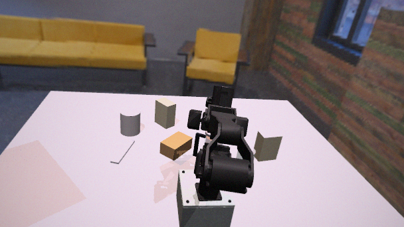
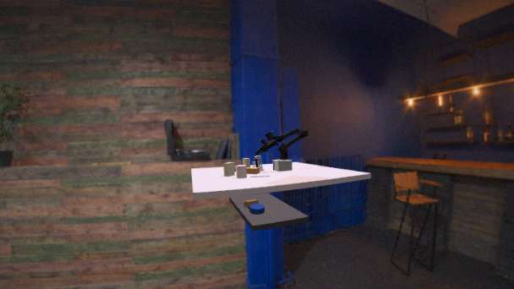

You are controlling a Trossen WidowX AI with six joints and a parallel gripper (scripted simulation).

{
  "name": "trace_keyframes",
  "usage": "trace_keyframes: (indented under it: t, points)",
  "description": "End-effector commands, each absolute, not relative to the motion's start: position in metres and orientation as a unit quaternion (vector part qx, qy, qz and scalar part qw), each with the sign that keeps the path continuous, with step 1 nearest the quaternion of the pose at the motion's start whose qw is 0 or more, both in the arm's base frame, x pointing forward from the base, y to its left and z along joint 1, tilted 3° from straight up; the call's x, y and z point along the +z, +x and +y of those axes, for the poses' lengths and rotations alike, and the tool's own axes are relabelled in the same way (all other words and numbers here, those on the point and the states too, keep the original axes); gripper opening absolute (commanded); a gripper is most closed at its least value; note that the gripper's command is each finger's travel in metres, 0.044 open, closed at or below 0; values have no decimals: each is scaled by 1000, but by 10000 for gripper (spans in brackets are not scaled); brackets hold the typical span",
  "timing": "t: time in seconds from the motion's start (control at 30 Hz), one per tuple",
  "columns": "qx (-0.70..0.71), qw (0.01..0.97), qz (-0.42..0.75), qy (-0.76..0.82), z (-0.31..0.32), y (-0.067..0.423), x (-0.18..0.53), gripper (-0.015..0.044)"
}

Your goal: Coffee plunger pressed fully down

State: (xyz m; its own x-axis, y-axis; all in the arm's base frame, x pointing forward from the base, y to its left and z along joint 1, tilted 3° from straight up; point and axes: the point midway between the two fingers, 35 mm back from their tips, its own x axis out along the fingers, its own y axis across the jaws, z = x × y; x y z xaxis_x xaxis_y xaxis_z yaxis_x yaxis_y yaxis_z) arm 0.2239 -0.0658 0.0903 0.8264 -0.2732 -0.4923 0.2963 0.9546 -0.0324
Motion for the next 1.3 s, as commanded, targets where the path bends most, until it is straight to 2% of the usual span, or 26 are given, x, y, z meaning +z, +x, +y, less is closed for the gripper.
trace_keyframes:
  t: [0.0, 0.57, 0.97, 1.27]
  points:
    - [-148, 953, 262, 21, -66, 224, 86, 122]
    - [-149, 956, 253, 22, -67, 226, 90, 122]
    - [-149, 956, 253, 22, -67, 226, 90, 437]
    - [-149, 954, 257, 22, -63, 222, 125, 440]
